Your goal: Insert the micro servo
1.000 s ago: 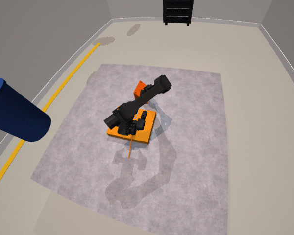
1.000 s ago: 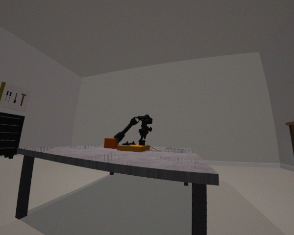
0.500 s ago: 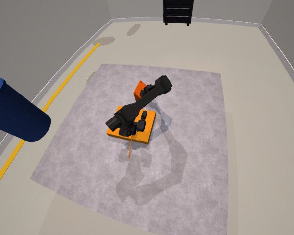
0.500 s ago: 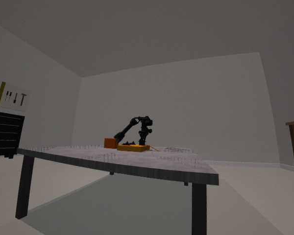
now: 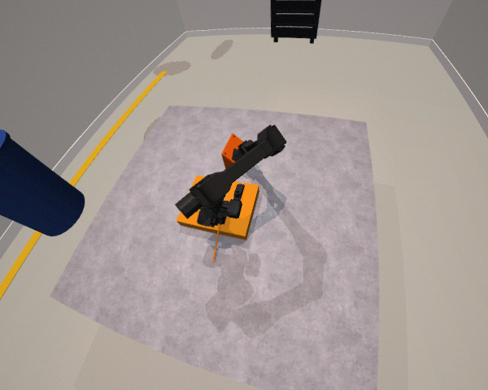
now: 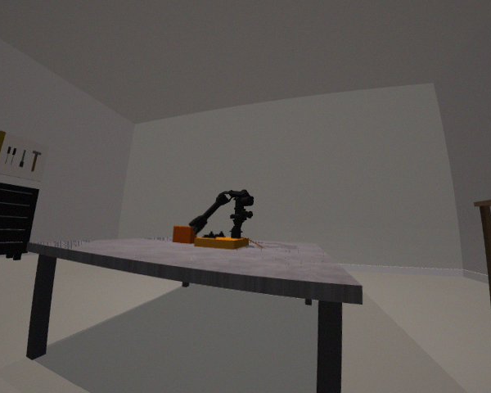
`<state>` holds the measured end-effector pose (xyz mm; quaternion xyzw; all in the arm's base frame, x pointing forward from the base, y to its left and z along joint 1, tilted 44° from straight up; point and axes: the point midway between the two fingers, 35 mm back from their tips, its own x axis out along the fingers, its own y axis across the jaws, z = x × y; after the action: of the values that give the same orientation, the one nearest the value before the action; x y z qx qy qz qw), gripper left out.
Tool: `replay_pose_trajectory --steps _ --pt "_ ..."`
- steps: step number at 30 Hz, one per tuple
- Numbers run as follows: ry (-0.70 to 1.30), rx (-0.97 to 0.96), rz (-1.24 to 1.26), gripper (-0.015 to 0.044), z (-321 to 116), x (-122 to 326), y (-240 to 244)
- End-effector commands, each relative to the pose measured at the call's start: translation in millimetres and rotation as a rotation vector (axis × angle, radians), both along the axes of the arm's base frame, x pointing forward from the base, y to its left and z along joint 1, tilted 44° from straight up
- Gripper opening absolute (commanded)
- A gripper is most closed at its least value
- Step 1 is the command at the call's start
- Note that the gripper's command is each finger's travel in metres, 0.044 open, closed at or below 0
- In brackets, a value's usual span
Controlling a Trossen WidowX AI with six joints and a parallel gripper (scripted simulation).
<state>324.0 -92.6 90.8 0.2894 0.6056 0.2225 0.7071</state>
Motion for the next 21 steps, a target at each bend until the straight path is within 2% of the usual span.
replay_pose_trajectory --steps 1,8,21 --pt "0.0 0.002 -0.003 0.0 3 0 -2" --pt "0.001 0.002 -0.003 0.0 23 -9 -16" --pt "0.002 0.002 -0.003 0.0 24 -13 -14"
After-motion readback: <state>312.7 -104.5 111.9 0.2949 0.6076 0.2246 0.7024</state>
